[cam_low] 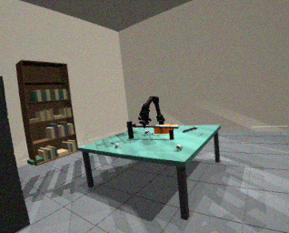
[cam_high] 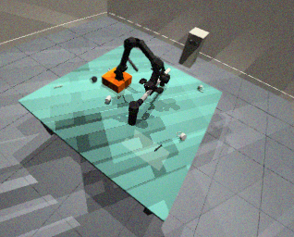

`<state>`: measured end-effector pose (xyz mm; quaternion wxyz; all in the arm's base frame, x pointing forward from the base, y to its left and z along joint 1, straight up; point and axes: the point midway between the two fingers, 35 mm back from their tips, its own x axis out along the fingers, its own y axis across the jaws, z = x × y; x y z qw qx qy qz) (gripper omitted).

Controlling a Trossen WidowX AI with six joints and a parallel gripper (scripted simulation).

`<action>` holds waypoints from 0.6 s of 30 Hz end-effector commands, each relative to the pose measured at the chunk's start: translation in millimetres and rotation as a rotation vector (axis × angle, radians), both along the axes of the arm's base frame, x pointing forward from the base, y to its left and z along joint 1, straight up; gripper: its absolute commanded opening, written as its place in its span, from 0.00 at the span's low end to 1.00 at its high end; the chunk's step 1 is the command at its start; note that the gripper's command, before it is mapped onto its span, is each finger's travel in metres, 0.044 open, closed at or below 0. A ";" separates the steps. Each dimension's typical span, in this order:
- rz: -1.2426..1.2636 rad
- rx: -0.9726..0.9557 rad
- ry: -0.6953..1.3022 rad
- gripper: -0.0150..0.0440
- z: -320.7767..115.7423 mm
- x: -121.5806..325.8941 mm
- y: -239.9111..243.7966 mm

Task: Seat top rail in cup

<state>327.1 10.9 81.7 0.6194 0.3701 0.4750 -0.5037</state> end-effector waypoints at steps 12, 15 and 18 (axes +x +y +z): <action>0.001 -0.010 -0.011 0.25 4.5 5.1 -12.7; 0.001 -0.011 -0.011 0.25 4.8 5.4 -14.7; 0.001 -0.011 -0.011 0.25 5.1 5.8 -16.4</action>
